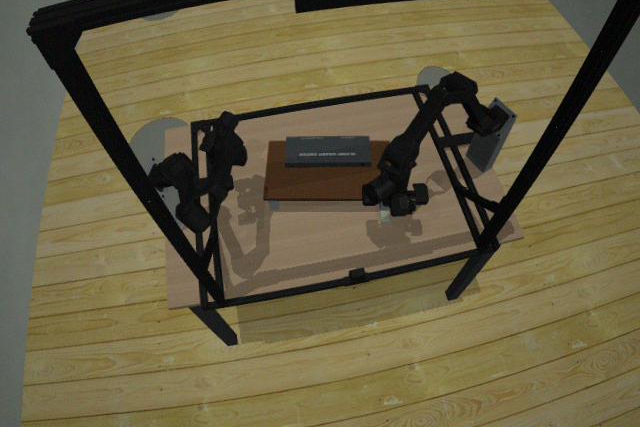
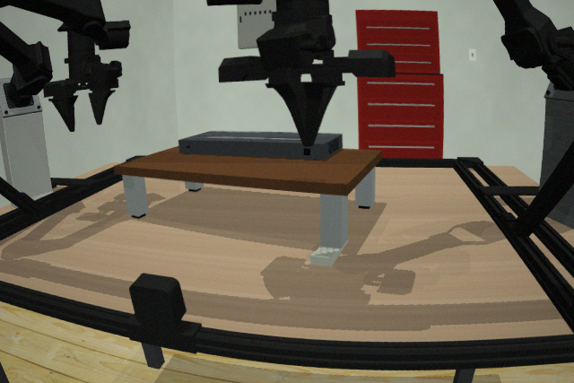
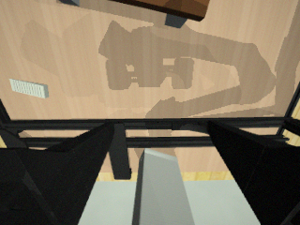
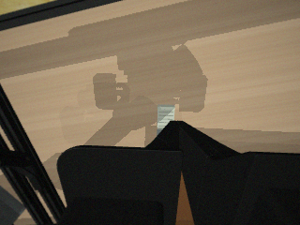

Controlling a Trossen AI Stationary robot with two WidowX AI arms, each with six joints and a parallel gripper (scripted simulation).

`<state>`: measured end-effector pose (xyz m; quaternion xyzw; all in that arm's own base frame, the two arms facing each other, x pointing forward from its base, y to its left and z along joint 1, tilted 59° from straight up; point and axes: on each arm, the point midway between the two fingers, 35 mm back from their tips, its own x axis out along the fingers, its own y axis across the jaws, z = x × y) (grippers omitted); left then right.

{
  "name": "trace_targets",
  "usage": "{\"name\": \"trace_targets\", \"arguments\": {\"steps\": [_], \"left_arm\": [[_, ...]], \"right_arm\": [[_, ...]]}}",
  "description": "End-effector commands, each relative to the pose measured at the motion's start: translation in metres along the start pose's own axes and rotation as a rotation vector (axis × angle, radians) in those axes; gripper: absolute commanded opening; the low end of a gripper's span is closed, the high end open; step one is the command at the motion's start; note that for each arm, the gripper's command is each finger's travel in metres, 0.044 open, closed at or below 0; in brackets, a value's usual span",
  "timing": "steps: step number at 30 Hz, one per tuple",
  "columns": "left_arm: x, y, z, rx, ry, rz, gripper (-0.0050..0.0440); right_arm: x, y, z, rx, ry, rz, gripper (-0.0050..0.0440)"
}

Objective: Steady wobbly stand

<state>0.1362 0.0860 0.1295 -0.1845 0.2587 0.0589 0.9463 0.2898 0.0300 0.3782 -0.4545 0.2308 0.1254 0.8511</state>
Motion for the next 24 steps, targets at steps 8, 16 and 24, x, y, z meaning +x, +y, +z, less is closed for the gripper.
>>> {"name": "trace_targets", "arguments": {"steps": [8, 16, 24], "left_arm": [[0.000, 0.000, 0.000, 0.001, -0.003, -0.003, 0.0440], [0.000, 0.000, 0.000, 0.001, -0.003, -0.003, 0.0440], [0.000, 0.000, 0.000, 0.000, 0.000, 0.000, 0.0440]], "right_arm": [[0.000, 0.000, 0.000, 0.000, 0.000, 0.000, 0.0000], [0.000, 0.000, 0.000, 0.000, 0.000, 0.000, 0.0000], [-0.003, -0.011, 0.009, 0.031, -0.039, -0.041, 0.0440]]}}
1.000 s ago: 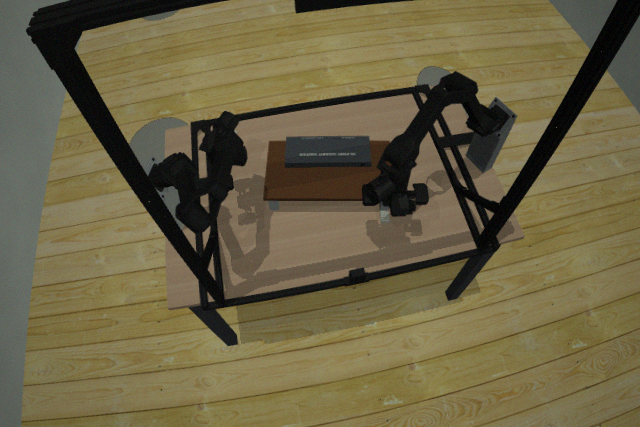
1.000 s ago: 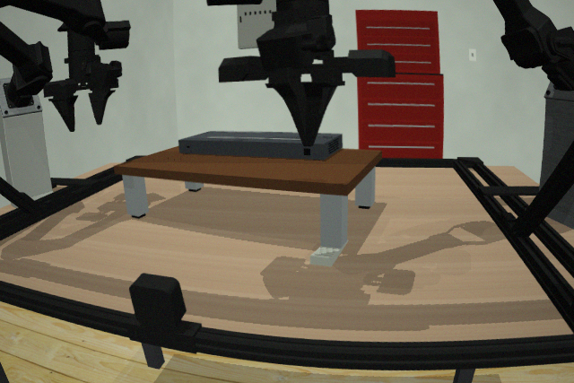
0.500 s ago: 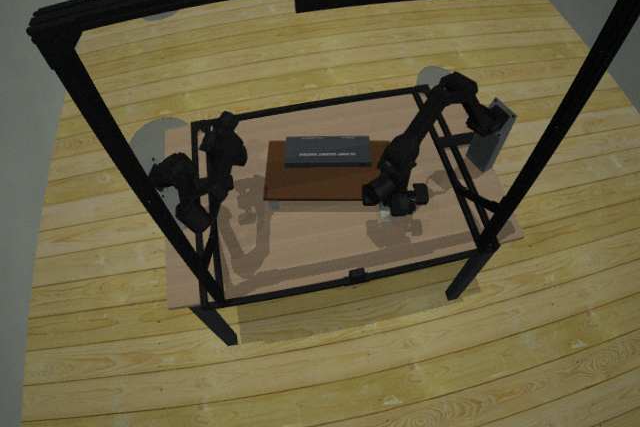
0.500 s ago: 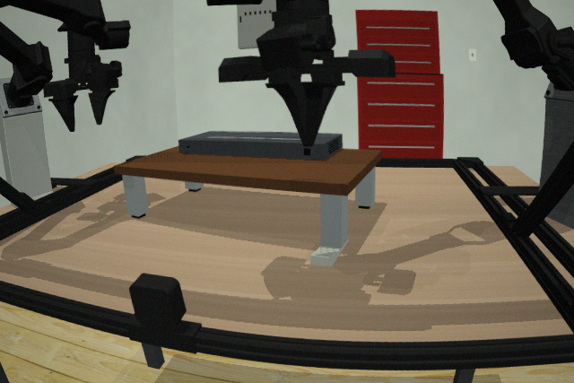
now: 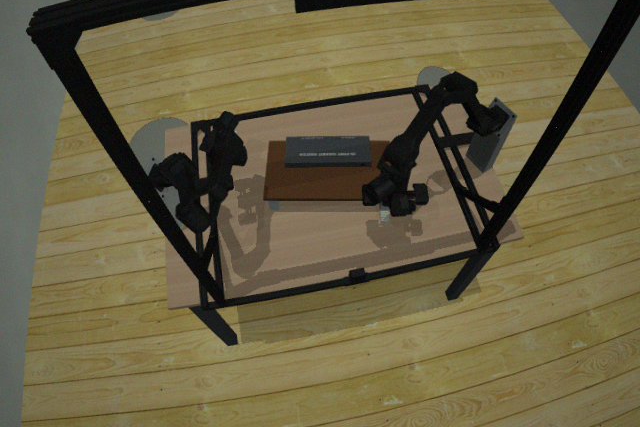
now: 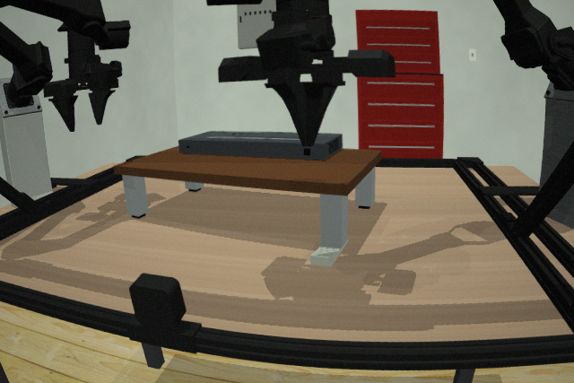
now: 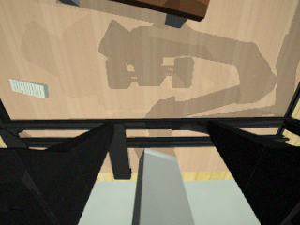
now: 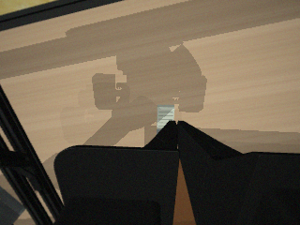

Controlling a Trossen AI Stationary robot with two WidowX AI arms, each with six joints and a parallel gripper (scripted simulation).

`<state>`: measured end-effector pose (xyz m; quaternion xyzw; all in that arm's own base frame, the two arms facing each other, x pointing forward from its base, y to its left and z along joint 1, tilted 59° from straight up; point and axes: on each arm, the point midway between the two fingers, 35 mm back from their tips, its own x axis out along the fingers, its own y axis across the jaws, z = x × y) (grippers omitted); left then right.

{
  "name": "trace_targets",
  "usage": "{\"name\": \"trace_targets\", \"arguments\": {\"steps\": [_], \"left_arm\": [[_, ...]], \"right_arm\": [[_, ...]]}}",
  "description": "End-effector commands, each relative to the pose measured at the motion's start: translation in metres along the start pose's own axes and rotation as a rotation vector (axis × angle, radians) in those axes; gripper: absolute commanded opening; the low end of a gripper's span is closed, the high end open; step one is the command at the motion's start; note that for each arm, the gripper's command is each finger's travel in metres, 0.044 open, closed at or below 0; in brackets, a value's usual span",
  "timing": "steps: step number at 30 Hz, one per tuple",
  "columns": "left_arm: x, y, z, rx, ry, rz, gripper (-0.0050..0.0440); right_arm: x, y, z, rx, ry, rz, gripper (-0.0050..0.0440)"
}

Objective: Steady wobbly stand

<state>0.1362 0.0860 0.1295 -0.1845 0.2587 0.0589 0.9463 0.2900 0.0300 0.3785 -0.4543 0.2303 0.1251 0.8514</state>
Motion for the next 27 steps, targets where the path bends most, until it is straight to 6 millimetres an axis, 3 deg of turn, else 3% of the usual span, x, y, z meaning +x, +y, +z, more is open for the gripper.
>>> {"name": "trace_targets", "arguments": {"steps": [1, 5, 10, 16, 17, 27], "left_arm": [[0.000, 0.000, 0.000, 0.000, 0.000, 0.000, 0.0440], [0.000, 0.000, 0.000, 0.000, 0.000, 0.000, 0.0440], [0.000, 0.000, 0.000, 0.000, 0.000, 0.000, 0.0440], [0.000, 0.000, 0.000, 0.000, 0.000, 0.000, 0.0440], [0.000, 0.000, 0.000, 0.000, 0.000, 0.000, 0.0440], [0.000, 0.000, 0.000, 0.000, 0.000, 0.000, 0.0440]], "right_arm": [[-0.006, -0.022, 0.018, 0.061, -0.078, -0.079, 0.0440], [-0.026, -0.066, 0.053, 0.181, -0.246, -0.230, 0.0440], [-0.067, -0.118, 0.091, 0.320, -0.475, -0.400, 0.0440], [-0.067, -0.118, 0.091, 0.320, -0.475, -0.400, 0.0440], [-0.079, -0.116, 0.086, 0.314, -0.485, -0.408, 0.0440], [-0.190, -0.193, 0.134, 0.533, -0.980, -0.669, 0.0440]]}}
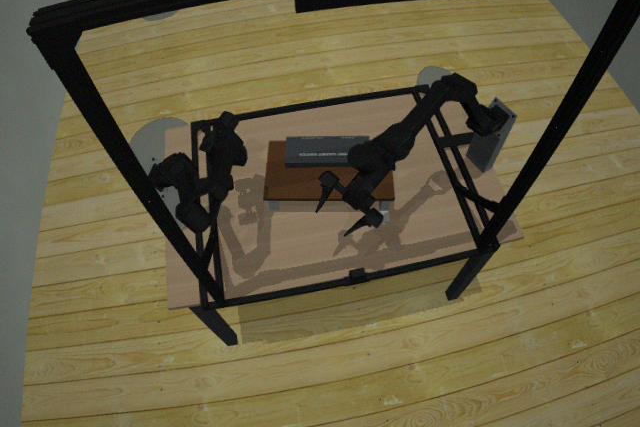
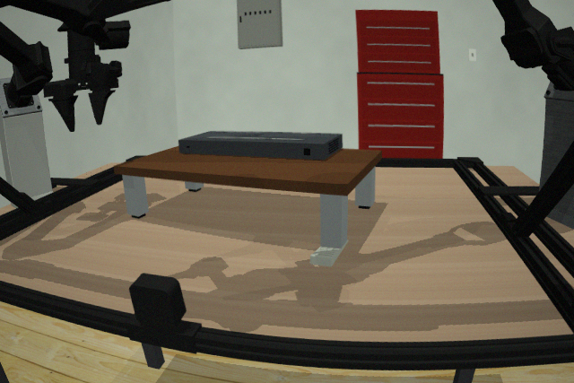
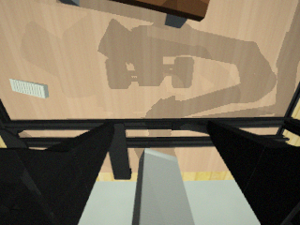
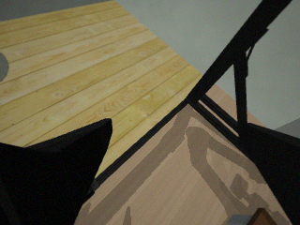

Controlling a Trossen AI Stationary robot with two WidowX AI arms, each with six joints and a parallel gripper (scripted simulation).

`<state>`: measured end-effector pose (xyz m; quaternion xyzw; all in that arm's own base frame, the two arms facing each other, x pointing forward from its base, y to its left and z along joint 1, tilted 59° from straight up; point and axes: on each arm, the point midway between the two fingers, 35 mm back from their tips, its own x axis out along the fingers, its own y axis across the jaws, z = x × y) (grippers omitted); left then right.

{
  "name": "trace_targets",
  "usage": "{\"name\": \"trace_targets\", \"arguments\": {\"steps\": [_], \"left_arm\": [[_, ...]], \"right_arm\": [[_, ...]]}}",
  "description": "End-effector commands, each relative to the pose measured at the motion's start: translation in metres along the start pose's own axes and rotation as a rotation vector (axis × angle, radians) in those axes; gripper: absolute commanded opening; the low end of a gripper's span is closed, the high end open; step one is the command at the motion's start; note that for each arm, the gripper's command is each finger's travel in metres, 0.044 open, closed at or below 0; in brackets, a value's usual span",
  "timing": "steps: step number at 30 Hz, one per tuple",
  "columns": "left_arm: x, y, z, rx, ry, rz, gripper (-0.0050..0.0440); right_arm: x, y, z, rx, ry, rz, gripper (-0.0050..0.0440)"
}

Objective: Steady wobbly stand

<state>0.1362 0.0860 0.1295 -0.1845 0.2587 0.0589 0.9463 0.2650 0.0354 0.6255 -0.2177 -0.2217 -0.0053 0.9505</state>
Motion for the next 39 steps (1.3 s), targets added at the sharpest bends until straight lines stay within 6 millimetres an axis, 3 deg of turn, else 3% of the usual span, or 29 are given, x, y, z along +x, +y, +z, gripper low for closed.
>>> {"name": "trace_targets", "arguments": {"steps": [1, 6, 7, 12, 17, 23, 24, 29, 34, 39], "left_arm": [[0.000, 0.000, 0.000, 0.000, 0.000, 0.000, 0.0440], [0.000, 0.000, 0.000, 0.000, 0.000, 0.000, 0.0440], [0.000, 0.000, 0.000, 0.000, 0.000, 0.000, 0.0440], [0.000, 0.000, 0.000, 0.000, 0.000, 0.000, 0.0440], [0.000, 0.000, 0.000, 0.000, 0.000, 0.000, 0.0440], [0.000, 0.000, 0.000, 0.000, 0.000, 0.000, 0.0440], [0.000, 0.000, 0.000, 0.000, 0.000, 0.000, 0.0440], [0.000, 0.000, 0.000, 0.000, 0.000, 0.000, 0.0440], [0.000, 0.000, 0.000, 0.000, 0.000, 0.000, 0.0440], [0.000, 0.000, 0.000, 0.000, 0.000, 0.000, 0.0440]], "right_arm": [[0.004, -0.025, 0.050, 0.090, -0.181, -0.084, 0.0440], [0.004, -0.025, 0.050, 0.090, -0.181, -0.084, 0.0440], [-0.008, -0.028, 0.052, 0.084, -0.188, -0.087, 0.0440], [-0.025, -0.059, 0.112, 0.206, -0.447, -0.169, 0.0440], [-0.056, -0.088, 0.164, 0.318, -0.717, -0.225, 0.0440], [-0.056, -0.088, 0.164, 0.318, -0.717, -0.225, 0.0440], [-0.071, -0.089, 0.165, 0.311, -0.723, -0.231, 0.0440], [-0.105, -0.112, 0.205, 0.408, -0.989, -0.256, 0.0440], [-0.149, -0.128, 0.233, 0.487, -1.261, -0.257, 0.0440], [-0.149, -0.128, 0.233, 0.487, -1.261, -0.257, 0.0440]]}}
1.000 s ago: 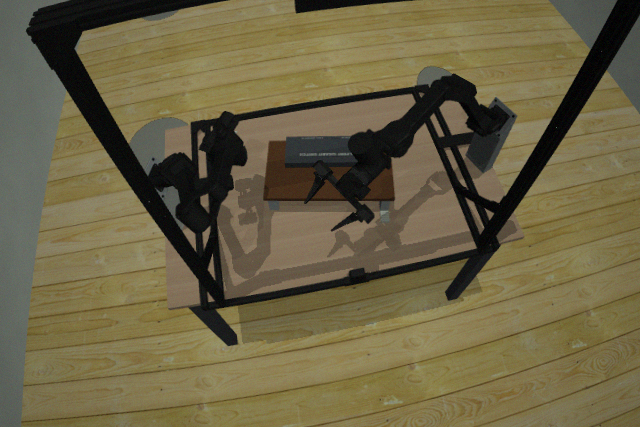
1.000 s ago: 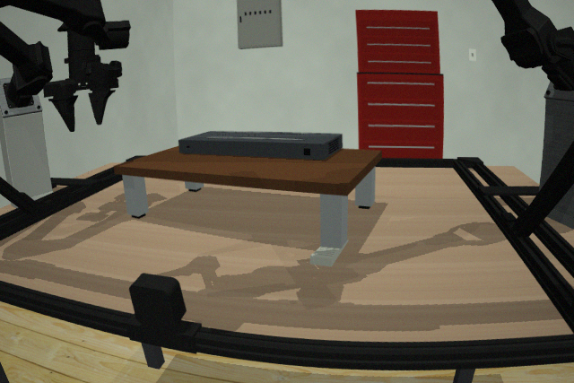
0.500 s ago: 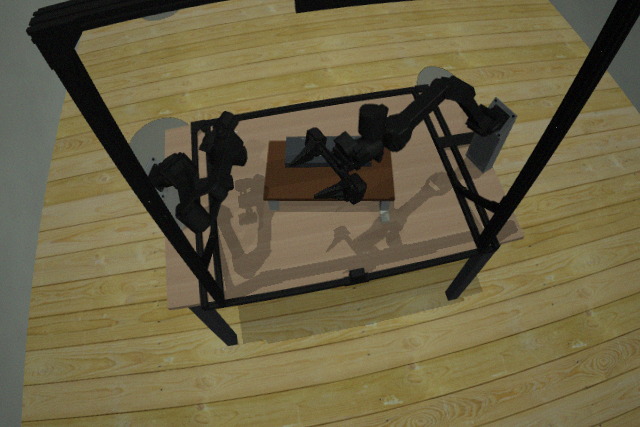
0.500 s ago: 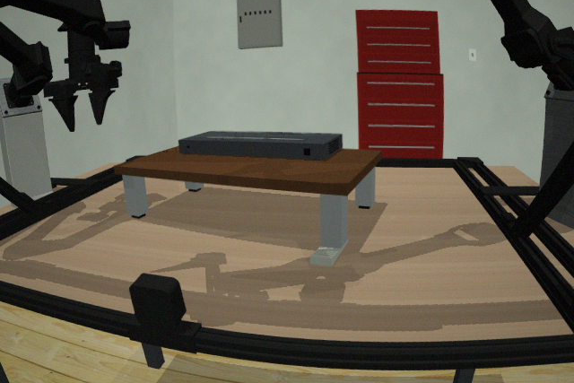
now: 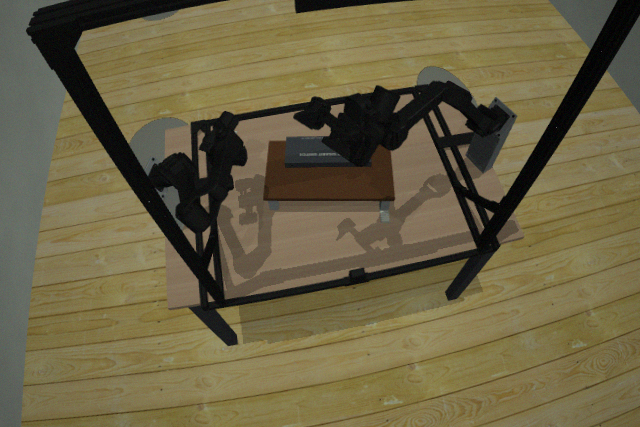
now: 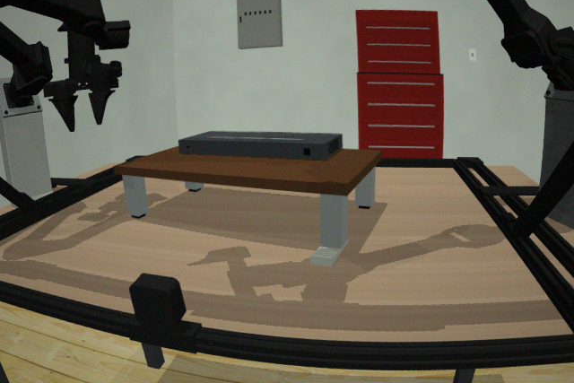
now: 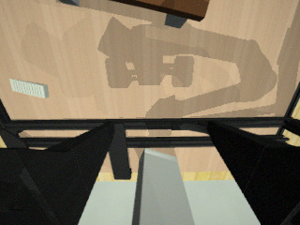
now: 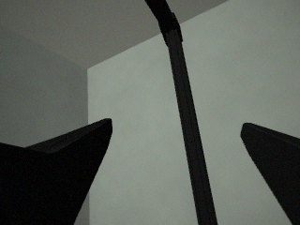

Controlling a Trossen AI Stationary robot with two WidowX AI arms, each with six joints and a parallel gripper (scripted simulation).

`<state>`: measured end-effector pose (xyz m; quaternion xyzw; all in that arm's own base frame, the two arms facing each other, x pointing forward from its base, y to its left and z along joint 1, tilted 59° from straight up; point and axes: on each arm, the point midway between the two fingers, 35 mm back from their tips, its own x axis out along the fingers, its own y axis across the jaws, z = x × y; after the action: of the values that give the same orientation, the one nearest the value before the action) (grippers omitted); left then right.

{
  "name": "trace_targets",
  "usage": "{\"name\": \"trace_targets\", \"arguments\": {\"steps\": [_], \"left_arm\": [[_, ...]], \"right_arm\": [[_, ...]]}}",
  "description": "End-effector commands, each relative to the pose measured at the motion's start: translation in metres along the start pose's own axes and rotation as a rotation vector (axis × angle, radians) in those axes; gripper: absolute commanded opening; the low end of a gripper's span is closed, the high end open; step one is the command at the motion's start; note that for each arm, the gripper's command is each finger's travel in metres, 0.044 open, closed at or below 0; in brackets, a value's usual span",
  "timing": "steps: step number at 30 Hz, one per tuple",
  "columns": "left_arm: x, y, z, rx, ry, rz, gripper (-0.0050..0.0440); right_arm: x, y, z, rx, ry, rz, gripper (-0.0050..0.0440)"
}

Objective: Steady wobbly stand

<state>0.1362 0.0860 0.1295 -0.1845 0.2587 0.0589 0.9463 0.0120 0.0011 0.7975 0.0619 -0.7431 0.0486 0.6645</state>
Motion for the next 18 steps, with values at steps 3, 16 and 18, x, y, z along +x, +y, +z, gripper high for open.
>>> {"name": "trace_targets", "arguments": {"steps": [3, 16, 18], "left_arm": [[0.000, 0.000, 0.000, 0.000, 0.000, 0.000, 0.0440], [0.000, 0.000, 0.000, 0.000, 0.000, 0.000, 0.0440], [0.000, 0.000, 0.000, 0.000, 0.000, 0.000, 0.0440]], "right_arm": [[-0.001, -0.002, -0.003, -0.166, 0.009, 0.018, 0.0440], [0.003, -0.013, 0.001, -0.884, -0.014, 0.107, 0.0440], [0.003, -0.013, 0.001, -0.884, -0.014, 0.107, 0.0440]]}}
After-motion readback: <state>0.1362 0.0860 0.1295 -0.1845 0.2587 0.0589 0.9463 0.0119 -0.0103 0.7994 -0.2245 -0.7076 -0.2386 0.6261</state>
